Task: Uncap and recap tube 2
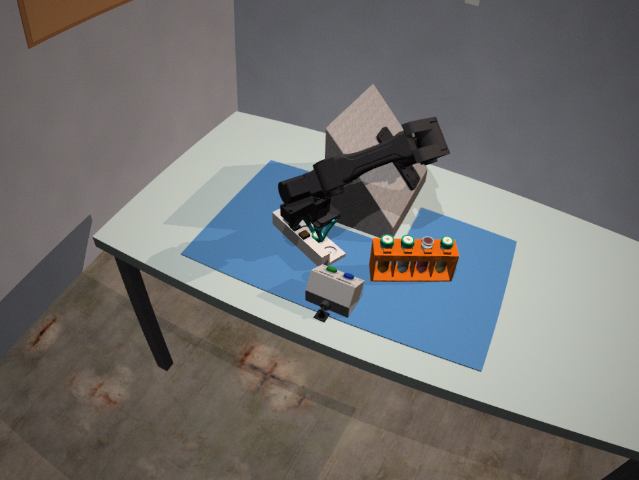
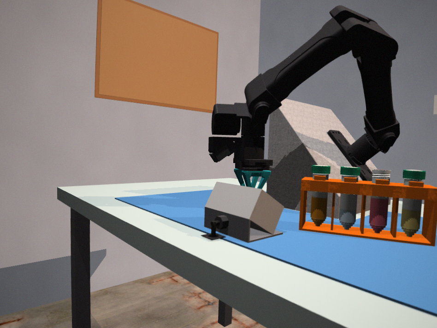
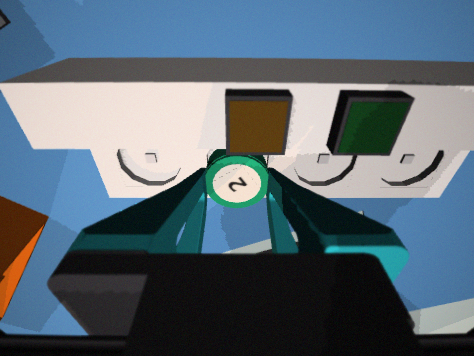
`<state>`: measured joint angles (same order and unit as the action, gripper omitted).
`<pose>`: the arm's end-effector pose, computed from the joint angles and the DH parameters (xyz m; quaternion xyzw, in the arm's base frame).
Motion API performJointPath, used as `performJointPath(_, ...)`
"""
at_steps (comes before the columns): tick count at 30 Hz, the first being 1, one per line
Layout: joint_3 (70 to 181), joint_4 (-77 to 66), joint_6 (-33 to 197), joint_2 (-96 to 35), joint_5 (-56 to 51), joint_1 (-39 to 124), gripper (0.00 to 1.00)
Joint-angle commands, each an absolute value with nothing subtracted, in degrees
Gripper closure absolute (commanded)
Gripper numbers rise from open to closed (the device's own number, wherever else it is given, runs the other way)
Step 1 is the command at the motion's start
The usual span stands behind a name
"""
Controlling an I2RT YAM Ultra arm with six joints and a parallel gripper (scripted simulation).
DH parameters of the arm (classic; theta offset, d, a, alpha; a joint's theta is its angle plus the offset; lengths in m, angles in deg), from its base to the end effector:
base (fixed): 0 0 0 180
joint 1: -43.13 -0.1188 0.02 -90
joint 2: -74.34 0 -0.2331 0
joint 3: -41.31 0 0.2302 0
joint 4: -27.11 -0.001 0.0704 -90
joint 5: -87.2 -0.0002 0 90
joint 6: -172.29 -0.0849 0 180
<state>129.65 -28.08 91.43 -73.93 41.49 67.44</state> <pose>0.2779 -0.0594 -0.0765 -0.2006 -0.8853 -0.4103 0.0870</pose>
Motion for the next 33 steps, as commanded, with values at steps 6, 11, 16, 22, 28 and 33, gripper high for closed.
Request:
performJointPath(6, 129.92, -27.67, 91.29, -73.76, 41.61, 68.38, 1.00)
performJointPath(11, 129.78, -27.05, 90.90, -73.97, 41.74, 68.07, 1.00)
performJointPath(16, 129.62, -26.54, 90.55, -74.08, 41.86, 67.80, 1.00)
performJointPath(22, 129.38, -25.87, 90.11, -74.19, 42.00, 67.45, 1.00)
performJointPath(28, 129.22, -25.24, 89.67, -74.36, 42.13, 67.11, 1.00)
performJointPath(33, 129.14, -25.09, 89.57, -74.37, 42.16, 67.04, 1.00)
